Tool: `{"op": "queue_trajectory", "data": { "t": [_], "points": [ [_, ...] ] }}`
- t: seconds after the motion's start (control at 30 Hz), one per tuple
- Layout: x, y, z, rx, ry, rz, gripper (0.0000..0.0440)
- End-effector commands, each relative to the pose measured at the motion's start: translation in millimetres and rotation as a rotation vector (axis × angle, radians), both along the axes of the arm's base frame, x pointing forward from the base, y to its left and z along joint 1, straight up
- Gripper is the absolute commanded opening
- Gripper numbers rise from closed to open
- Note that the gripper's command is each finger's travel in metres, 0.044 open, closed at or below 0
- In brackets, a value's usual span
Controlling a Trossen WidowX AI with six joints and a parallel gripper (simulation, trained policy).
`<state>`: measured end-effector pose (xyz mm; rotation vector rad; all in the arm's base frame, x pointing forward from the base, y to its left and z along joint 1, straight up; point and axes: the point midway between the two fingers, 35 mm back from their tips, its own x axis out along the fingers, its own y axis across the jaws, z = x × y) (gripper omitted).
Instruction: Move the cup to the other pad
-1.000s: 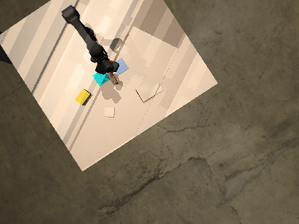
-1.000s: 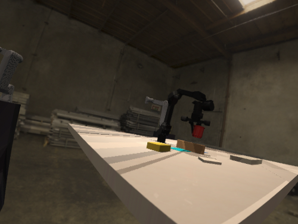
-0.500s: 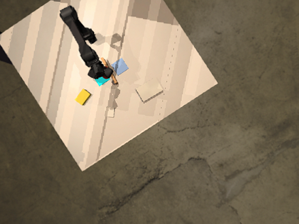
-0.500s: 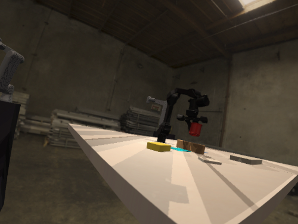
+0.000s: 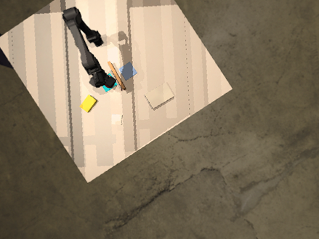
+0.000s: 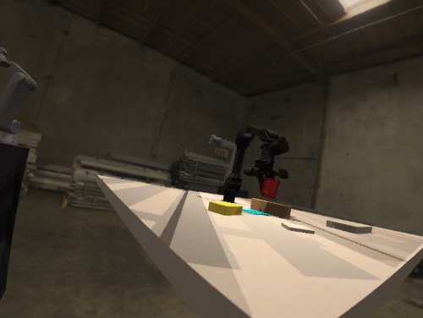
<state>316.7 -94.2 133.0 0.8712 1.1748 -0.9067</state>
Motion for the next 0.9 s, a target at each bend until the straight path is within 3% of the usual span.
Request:
{"op": "queue_trajectory", "data": {
  "t": [0.0,0.63,0.87],
  "points": [
    [-4,-5,-11,-0.001,0.011,-0.009,0.0],
    [-27,-14,-62,0.01,0.037,-0.058,0.0007],
    [-32,-19,-71,0.007,0.032,-0.082,0.0059]
  ]
}}
